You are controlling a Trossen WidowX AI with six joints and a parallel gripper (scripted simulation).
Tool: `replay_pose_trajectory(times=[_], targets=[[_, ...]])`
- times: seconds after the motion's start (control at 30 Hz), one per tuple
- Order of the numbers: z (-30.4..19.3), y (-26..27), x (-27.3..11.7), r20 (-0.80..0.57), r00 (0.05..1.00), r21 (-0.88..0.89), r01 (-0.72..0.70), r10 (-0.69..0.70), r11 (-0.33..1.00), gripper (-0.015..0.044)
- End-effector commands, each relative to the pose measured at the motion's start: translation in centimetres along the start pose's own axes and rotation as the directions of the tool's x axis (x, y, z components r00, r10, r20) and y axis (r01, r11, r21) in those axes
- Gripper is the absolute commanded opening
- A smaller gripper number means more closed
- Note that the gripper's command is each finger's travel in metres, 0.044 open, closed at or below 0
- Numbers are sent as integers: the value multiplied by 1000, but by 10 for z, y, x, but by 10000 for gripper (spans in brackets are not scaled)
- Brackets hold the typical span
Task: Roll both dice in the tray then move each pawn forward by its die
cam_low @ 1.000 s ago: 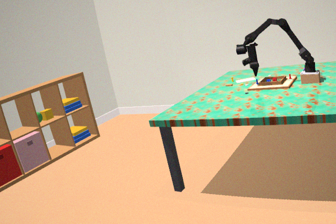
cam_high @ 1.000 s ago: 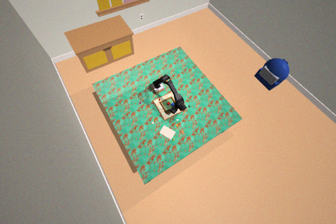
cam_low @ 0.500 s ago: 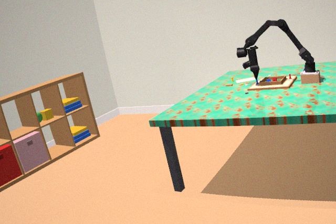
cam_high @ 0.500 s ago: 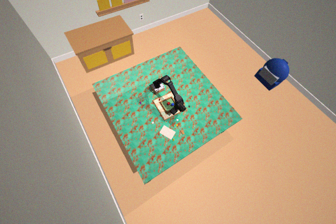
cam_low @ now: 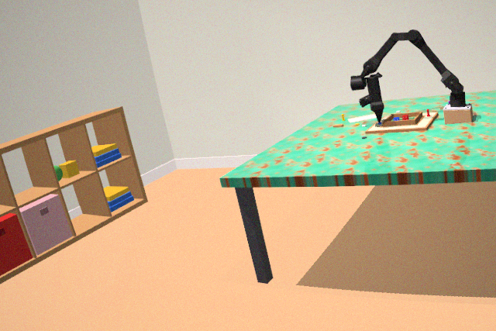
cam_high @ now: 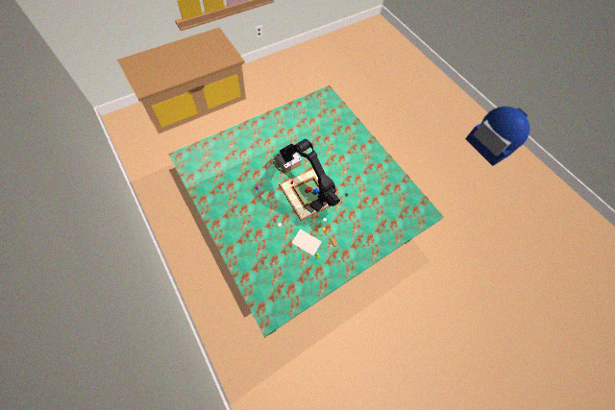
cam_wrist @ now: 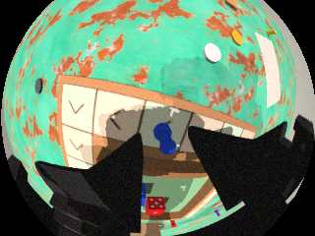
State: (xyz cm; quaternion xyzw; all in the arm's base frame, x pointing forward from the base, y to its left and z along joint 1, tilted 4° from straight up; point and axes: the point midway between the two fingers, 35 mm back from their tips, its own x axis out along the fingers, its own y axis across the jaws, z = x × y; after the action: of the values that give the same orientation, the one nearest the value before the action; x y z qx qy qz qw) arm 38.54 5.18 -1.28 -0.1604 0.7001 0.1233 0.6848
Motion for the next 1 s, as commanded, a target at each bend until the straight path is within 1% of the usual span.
replay_pose_trajectory(times=[0.0,0.13,0.33,0.47,0.97], targets=[[-2,1,4,-5,1000,0,-4,4,1000,147],[-2,1,4,-5,1000,0,-4,4,1000,43],[-2,1,4,-5,1000,0,-4,4,1000,3],[-1,1,1,-5,1000,0,-4,4,1000,0],[8,1,-89,-4,1000,0,-4,4,1000,0]])
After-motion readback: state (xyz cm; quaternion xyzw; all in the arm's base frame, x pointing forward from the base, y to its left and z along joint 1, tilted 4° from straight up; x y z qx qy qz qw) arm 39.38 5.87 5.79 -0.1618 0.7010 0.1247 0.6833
